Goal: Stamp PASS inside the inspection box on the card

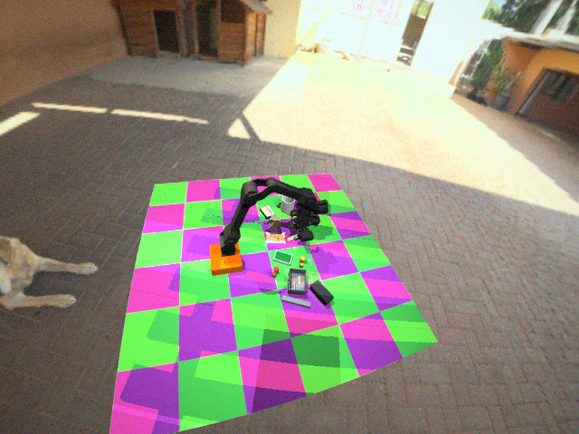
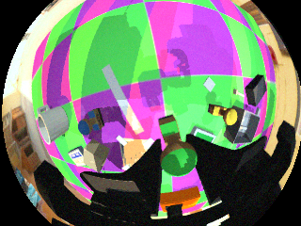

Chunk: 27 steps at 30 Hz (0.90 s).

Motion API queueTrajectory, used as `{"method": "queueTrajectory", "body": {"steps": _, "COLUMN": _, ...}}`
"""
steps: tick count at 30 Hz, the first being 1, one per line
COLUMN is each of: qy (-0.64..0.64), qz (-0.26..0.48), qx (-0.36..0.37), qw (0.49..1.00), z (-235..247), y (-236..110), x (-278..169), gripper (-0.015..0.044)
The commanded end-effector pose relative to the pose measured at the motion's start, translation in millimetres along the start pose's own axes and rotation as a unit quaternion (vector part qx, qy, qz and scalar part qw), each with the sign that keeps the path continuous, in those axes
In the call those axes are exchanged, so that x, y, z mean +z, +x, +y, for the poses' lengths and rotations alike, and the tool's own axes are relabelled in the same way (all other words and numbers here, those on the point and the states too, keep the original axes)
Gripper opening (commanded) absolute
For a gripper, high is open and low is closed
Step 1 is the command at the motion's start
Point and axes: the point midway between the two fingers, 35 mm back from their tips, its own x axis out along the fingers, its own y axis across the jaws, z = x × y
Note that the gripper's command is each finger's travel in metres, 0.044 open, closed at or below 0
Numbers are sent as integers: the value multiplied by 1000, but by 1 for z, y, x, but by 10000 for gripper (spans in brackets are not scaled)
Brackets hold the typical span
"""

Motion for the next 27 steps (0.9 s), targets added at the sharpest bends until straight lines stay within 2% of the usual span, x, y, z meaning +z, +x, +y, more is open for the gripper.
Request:
{"method": "queueTrajectory", "body": {"steps": 1, "qy": 1, "qz": -2, "qx": -4, "qw": 1000, "z": -16, "y": -2, "x": -15, "gripper": 0}}
{"method": "queueTrajectory", "body": {"steps": 18, "qy": 1, "qz": 2, "qx": -6, "qw": 1000, "z": -60, "y": 1, "x": -85, "gripper": 0}}
{"method": "queueTrajectory", "body": {"steps": 27, "qy": 1, "qz": 2, "qx": -6, "qw": 1000, "z": -61, "y": 4, "x": -88, "gripper": 0}}
